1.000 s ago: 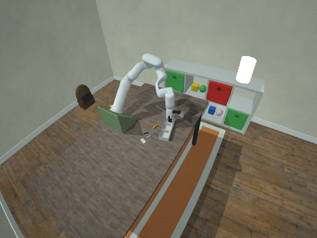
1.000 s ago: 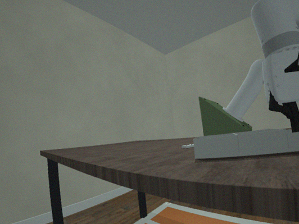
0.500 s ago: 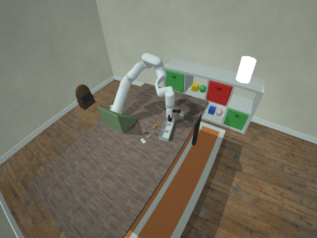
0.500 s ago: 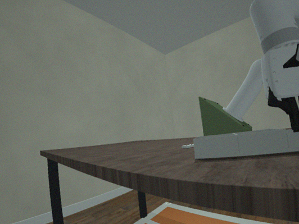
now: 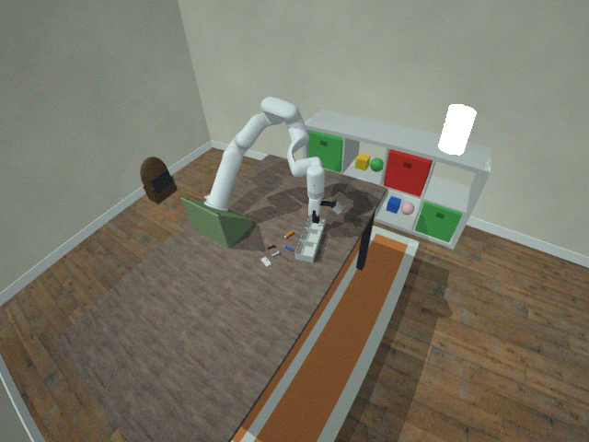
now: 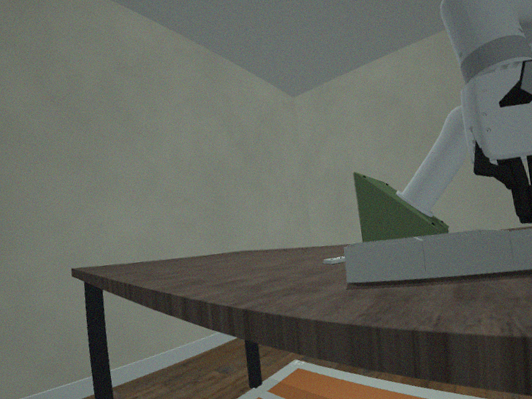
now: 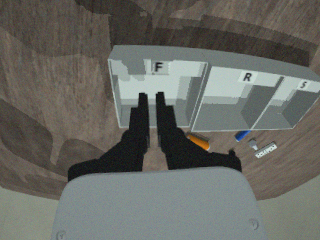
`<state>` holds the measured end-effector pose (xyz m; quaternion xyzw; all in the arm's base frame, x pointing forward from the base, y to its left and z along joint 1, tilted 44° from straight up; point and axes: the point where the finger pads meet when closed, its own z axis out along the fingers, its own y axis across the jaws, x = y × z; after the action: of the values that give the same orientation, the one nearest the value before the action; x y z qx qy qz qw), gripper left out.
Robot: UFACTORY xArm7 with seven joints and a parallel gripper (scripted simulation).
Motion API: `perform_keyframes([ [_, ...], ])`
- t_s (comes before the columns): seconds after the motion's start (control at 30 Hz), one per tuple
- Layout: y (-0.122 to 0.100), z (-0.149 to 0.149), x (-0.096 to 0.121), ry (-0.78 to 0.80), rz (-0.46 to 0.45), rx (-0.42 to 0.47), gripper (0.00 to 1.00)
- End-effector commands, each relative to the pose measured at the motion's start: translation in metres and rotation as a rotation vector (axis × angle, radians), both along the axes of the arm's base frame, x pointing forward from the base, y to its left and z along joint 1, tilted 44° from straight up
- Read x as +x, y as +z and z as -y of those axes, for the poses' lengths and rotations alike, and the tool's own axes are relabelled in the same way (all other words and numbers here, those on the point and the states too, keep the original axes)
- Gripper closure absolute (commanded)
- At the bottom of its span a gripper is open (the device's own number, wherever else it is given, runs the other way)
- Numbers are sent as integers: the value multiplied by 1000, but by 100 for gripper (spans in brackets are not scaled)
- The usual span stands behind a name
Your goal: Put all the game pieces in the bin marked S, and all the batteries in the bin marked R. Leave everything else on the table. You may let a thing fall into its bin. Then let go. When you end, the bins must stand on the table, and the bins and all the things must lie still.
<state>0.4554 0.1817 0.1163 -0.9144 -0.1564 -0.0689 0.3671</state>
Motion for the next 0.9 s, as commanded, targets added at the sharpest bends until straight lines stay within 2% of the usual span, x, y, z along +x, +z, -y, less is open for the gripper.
perform_keyframes([
  [0.0, 8, 8, 1, -4, 3, 0, 93],
  [0.13, 20, 19, 1, -4, 3, 0, 93],
  [0.3, 20, 20, 1, -4, 3, 0, 93],
  [0.8, 110, 106, -1, -4, 3, 0, 93],
  [0.87, 110, 106, -1, -4, 3, 0, 93],
])
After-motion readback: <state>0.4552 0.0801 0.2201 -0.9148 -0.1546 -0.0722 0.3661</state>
